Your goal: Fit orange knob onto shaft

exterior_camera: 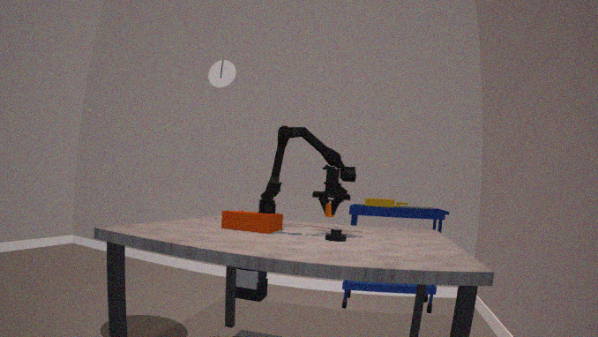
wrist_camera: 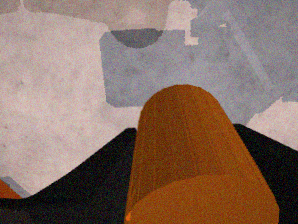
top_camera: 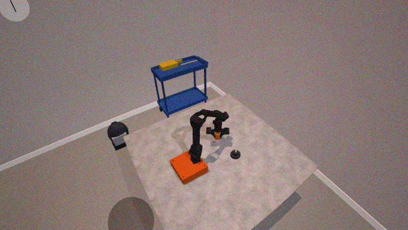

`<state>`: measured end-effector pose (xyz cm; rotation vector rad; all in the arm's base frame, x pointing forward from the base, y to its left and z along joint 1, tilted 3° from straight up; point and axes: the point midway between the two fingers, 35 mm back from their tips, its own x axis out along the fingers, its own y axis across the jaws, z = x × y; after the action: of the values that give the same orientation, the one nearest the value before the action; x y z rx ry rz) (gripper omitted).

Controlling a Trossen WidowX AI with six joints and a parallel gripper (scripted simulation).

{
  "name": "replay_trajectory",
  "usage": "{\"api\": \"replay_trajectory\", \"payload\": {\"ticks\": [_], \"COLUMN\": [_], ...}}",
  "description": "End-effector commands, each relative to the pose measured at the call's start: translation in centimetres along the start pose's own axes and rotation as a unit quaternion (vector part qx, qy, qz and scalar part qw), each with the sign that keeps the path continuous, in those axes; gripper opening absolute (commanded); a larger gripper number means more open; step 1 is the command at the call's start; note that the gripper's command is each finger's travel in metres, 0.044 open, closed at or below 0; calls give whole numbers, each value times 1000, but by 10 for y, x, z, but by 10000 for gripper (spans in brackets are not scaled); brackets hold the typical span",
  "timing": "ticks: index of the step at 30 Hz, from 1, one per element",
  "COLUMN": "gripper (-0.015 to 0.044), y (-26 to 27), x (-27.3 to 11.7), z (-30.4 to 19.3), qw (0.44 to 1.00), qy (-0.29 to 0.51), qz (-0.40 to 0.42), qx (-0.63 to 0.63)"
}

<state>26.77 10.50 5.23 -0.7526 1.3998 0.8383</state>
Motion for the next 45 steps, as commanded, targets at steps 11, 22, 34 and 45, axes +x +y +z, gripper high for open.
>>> {"api": "replay_trajectory", "payload": {"ticks": [11,22,34,45], "gripper": [0,0,0,0], "y": [8,14,22,29], "x": [-58,-75,-101,-123], "z": [-1,2,5,8], "qw": [1000,993,970,935], "qy": [-3,-4,-4,-4], "qz": [-5,-114,-241,-353], "qx": [1,0,1,2]}}
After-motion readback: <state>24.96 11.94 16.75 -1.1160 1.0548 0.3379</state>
